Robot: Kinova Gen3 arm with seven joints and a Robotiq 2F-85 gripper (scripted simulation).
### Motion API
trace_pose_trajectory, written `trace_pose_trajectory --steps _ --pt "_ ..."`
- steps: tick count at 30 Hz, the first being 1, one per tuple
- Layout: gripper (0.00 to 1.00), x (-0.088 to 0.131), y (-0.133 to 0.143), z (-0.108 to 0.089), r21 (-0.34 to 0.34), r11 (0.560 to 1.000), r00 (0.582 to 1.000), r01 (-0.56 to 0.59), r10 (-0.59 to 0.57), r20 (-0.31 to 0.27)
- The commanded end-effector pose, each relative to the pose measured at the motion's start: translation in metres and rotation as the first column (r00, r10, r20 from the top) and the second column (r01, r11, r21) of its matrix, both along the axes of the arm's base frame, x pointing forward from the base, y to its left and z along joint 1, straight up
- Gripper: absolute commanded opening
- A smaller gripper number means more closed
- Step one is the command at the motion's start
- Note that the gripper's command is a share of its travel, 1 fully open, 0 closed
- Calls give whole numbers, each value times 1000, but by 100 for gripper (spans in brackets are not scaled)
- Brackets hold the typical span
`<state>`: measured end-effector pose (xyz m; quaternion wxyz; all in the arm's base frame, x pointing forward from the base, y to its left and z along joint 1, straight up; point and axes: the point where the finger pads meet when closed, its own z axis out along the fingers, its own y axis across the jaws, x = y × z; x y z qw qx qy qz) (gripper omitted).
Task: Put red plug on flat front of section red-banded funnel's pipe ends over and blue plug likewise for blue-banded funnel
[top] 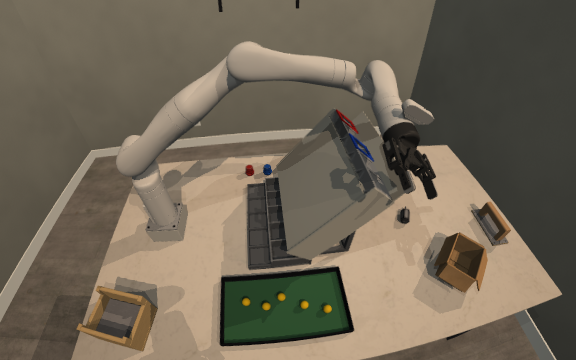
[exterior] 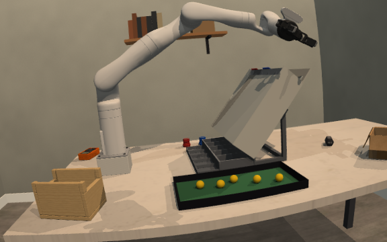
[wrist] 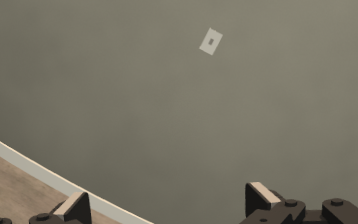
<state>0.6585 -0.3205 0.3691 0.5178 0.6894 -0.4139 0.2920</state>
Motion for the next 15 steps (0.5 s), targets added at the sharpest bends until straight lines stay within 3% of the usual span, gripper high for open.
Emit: trace_pose_trajectory --steps 1,8,9,15 --pt "100 -33 51 20 -31 995 994 -94 96 48" --pt "100 -33 51 20 -31 995 994 -94 96 48" --pt "100 -78 94 9 -15 999 999 -35 35 12" --pt "100 -120 141 12 -15 999 999 -35 35 12"
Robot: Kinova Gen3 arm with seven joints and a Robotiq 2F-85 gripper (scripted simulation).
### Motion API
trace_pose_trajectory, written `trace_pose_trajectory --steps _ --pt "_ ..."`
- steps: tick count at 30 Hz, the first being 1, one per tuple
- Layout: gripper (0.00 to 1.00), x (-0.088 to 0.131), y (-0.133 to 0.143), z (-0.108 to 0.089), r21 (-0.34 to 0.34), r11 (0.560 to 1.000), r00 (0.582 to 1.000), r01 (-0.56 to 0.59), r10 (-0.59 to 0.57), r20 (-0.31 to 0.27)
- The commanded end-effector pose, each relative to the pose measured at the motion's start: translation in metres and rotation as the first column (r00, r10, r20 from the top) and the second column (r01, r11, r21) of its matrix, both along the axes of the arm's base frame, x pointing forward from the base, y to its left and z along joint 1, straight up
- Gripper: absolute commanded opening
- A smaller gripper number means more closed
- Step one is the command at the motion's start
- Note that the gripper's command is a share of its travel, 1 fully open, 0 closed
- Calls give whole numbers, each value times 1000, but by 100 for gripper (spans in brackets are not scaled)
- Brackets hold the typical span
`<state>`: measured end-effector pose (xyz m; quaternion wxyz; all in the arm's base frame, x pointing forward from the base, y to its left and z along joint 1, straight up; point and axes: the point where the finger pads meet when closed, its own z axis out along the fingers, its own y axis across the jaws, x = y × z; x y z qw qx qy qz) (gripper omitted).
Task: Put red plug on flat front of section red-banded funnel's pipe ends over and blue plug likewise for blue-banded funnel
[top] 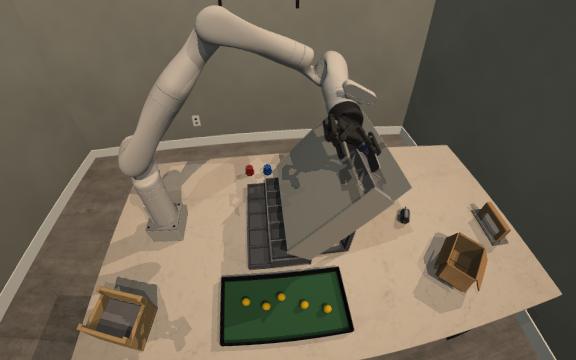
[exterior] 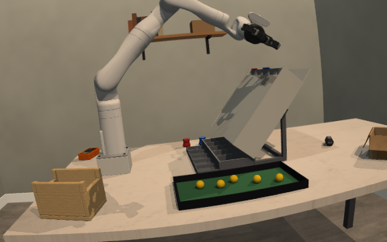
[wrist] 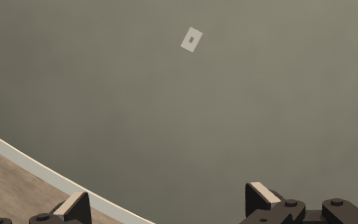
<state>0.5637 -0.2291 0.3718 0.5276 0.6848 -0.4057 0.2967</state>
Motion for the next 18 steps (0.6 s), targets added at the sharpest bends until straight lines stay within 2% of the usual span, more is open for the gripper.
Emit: trace_pose_trajectory --steps 1,10,11,13,18 --pt "100 -30 57 10 12 1000 999 -29 29 20" --pt "100 -30 57 10 12 1000 999 -29 29 20" --pt "100 -72 106 13 7 1000 1000 -26 26 10" --pt "100 -79 113 14 7 1000 1000 -26 26 10" --pt "100 -122 166 19 7 1000 1000 -26 26 10"
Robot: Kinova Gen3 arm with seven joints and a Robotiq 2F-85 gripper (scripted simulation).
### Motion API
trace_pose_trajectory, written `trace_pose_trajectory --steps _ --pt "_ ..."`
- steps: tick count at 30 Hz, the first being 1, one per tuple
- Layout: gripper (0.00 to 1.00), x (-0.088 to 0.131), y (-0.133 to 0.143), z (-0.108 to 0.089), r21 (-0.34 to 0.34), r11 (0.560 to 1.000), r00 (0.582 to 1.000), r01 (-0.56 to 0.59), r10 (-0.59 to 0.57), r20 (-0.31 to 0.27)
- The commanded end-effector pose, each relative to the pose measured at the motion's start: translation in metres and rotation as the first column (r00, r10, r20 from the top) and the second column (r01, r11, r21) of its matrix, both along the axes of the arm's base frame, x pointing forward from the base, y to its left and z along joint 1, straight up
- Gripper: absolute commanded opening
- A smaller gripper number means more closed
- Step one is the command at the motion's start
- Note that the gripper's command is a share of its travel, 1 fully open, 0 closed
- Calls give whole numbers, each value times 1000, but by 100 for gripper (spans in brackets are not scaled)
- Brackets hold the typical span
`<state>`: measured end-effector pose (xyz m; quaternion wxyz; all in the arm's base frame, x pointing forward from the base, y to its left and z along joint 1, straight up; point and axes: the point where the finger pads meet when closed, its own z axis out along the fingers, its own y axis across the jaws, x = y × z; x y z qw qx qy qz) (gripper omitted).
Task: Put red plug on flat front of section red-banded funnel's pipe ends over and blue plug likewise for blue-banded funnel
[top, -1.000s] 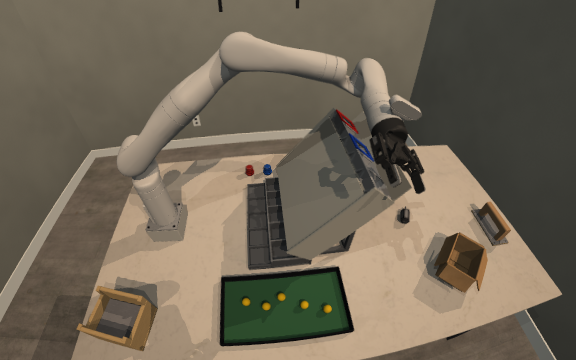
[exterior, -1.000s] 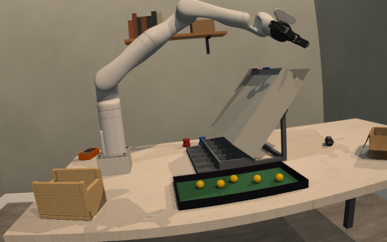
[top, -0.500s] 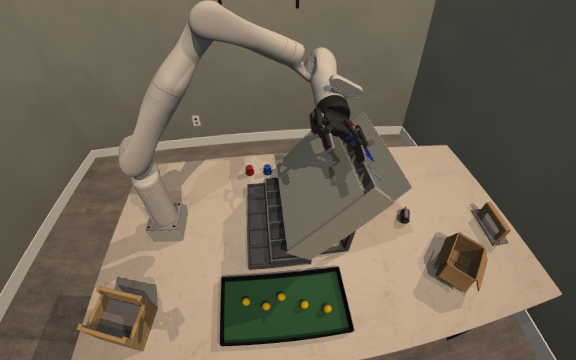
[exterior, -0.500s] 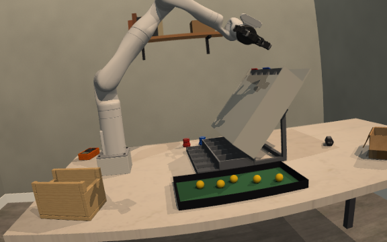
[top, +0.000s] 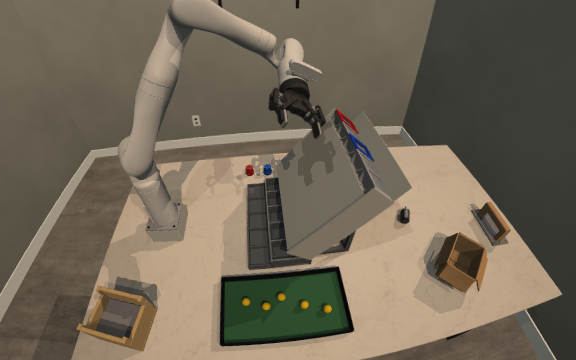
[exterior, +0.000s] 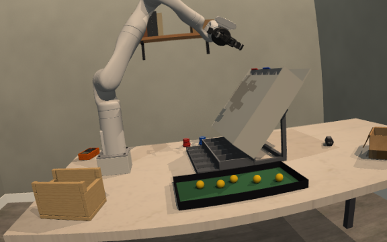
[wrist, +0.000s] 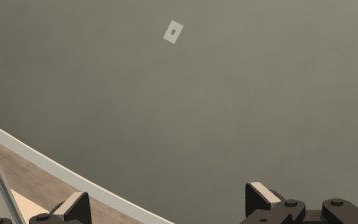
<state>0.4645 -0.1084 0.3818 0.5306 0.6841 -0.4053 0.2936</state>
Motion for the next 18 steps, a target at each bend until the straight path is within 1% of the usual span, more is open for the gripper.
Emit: trace_pose_trajectory --steps 1,9,10,18 --pt "100 -22 46 9 9 999 999 -31 31 17" --pt "100 -22 46 9 9 999 999 -31 31 17" --pt "100 -63 96 13 5 1000 1000 -29 29 11" --pt "100 -66 99 14 5 1000 1000 -29 29 11"
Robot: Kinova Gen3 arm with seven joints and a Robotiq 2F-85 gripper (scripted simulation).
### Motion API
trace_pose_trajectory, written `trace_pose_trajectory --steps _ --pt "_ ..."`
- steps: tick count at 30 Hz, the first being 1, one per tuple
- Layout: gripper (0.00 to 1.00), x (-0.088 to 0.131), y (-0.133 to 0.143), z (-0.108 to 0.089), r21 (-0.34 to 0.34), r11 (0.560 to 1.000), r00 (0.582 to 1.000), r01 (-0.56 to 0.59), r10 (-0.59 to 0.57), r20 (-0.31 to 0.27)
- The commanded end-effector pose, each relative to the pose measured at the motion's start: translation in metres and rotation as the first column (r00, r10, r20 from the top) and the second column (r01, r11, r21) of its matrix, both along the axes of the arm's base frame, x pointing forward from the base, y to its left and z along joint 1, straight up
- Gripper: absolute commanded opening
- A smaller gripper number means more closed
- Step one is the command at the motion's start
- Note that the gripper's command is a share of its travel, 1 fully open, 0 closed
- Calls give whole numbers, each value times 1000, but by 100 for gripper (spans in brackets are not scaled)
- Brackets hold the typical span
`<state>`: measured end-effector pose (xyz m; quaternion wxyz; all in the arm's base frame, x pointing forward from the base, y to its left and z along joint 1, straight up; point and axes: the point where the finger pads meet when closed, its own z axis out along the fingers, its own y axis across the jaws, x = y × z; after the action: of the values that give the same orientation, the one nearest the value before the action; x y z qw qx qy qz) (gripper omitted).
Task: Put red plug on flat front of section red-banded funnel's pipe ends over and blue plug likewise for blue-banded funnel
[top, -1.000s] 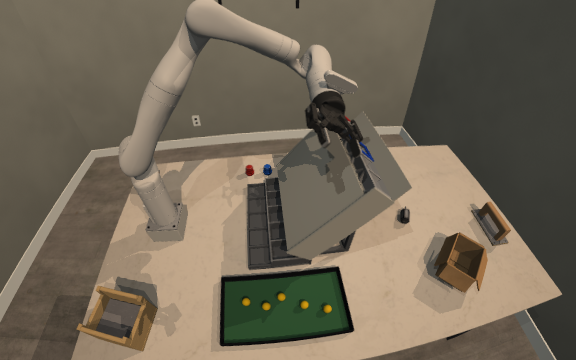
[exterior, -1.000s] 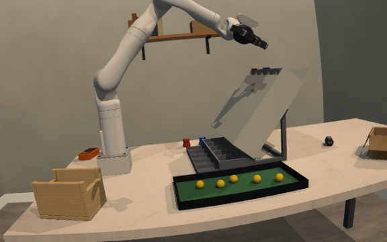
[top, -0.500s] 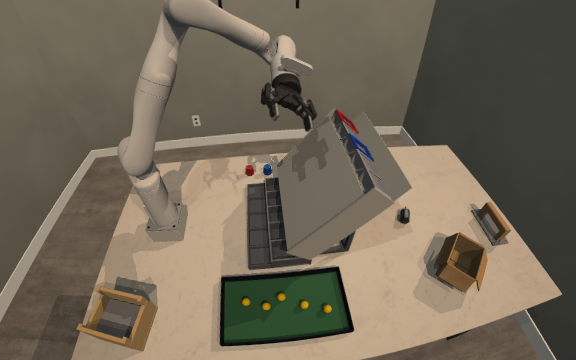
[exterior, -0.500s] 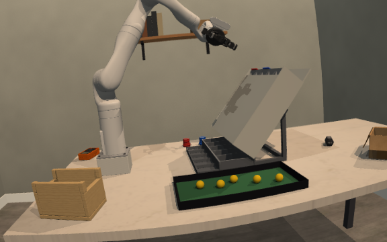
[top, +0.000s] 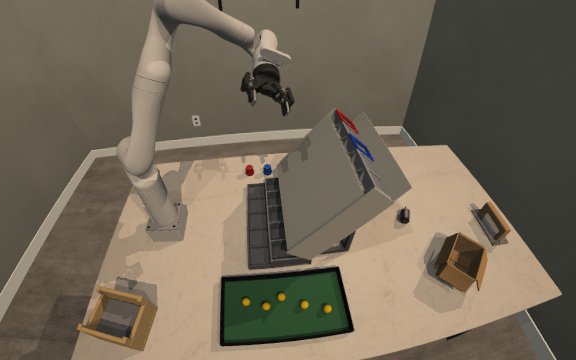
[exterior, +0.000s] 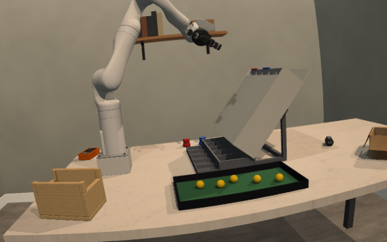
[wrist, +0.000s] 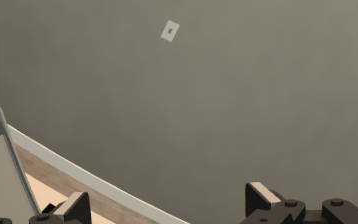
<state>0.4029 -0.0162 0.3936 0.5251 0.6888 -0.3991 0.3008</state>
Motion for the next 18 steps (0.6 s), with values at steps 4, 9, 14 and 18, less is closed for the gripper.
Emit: trace_pose_trajectory --steps 4,9,14,18 --pt "100 -4 7 2 2 1000 1000 -5 5 6" --pt "100 -2 5 -68 0 1000 1000 -9 9 4" --pt "100 -2 5 -73 0 1000 1000 -9 9 4" --pt "100 -2 5 -73 0 1000 1000 -9 9 4"
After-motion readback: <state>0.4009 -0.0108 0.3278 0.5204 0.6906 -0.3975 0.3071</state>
